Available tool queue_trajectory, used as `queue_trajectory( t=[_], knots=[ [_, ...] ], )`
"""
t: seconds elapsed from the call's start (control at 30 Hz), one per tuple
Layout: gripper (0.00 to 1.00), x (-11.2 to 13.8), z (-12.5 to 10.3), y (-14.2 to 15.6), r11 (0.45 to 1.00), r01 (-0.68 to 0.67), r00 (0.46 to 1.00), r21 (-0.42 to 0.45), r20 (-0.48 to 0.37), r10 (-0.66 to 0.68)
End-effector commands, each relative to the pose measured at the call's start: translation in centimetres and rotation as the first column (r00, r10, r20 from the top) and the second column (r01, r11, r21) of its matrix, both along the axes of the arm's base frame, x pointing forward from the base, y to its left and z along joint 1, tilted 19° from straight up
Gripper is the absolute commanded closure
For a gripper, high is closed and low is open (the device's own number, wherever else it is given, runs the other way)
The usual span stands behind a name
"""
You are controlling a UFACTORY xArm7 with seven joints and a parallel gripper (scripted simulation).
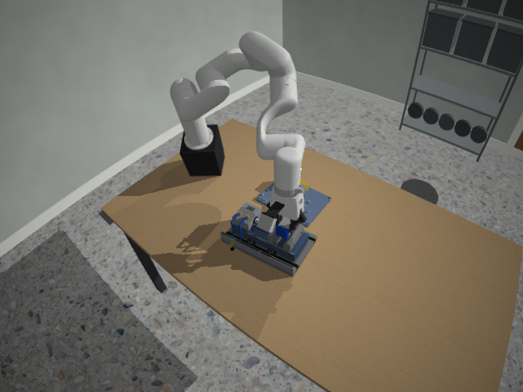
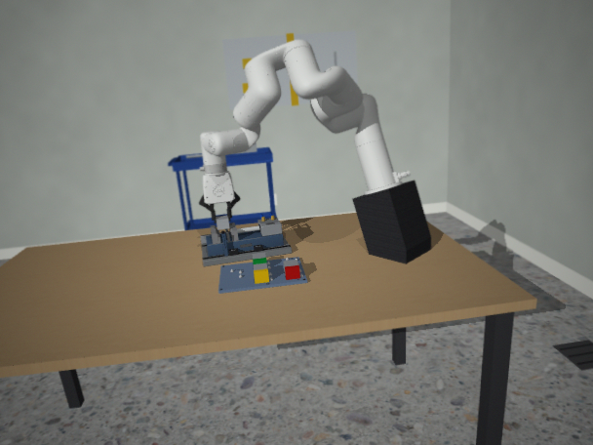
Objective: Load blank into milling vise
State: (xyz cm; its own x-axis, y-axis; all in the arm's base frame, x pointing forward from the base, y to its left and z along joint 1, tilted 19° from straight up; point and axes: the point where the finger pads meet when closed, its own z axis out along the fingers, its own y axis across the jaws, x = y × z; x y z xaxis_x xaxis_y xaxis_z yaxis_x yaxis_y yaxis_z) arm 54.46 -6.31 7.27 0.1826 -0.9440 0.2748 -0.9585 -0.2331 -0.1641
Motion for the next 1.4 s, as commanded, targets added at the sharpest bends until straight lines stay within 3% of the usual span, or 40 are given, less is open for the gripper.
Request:
queue_trajectory(
  t=[0.0, 1.37],
  knots=[
    [1.0, 0.12, 0.15, 0.0, 1.0, -0.001, 1.0, 0.0, 0.004, 0.001],
    [1.0, 0.2, -0.18, -0.08, 1.0, -0.001, 1.0, 0.0, 0.004, 0.001]
  ],
)
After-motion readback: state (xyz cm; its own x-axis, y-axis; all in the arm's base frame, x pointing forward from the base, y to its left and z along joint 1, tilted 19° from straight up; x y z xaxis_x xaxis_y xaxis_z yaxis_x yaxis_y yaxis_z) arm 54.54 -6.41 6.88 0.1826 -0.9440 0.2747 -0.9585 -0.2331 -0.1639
